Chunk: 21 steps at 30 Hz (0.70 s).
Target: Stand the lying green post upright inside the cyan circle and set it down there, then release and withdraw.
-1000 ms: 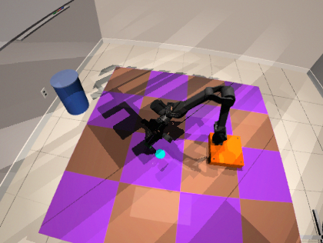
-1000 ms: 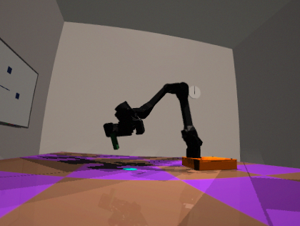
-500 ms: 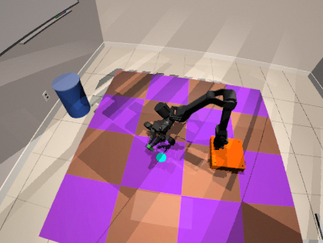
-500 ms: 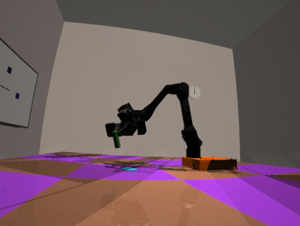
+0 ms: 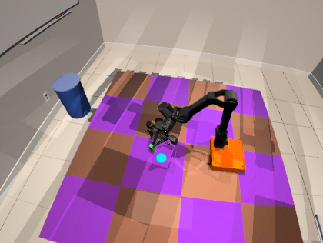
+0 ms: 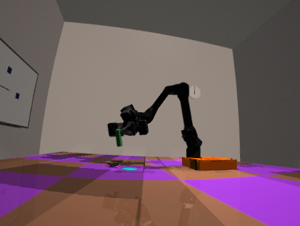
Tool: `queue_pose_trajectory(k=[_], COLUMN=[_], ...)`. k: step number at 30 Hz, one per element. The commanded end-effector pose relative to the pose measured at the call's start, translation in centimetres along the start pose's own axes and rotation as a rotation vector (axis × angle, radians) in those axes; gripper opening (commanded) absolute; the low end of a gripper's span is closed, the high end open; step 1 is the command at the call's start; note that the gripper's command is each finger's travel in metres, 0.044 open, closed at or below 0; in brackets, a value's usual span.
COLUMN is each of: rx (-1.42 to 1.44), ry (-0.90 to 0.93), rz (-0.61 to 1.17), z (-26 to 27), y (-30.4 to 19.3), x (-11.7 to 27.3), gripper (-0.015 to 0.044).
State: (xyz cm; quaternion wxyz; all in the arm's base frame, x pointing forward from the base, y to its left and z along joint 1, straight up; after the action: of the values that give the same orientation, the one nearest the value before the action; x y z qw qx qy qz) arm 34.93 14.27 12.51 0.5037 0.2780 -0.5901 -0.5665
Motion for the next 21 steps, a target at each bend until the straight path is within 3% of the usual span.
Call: queue_pose_trajectory(k=[1,21], rx=[0.005,0.043], ry=[0.016,0.066], rz=[-0.023,-0.105], z=[0.4,1.6], y=[0.0,-0.3], x=[0.4,1.9], gripper=[0.0023,0.0023])
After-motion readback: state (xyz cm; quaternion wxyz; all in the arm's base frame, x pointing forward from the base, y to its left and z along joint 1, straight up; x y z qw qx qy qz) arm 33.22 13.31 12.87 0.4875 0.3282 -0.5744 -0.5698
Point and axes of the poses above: the point midway between the two fingers, 35 mm back from their tips, its own x axis back along the fingers, its own z axis across the jaws, y = z × x, the point moved 2 cm from there along x, back along the fingers, and after that the axes turned 6 degrees about -x, right-handed, at the moved point
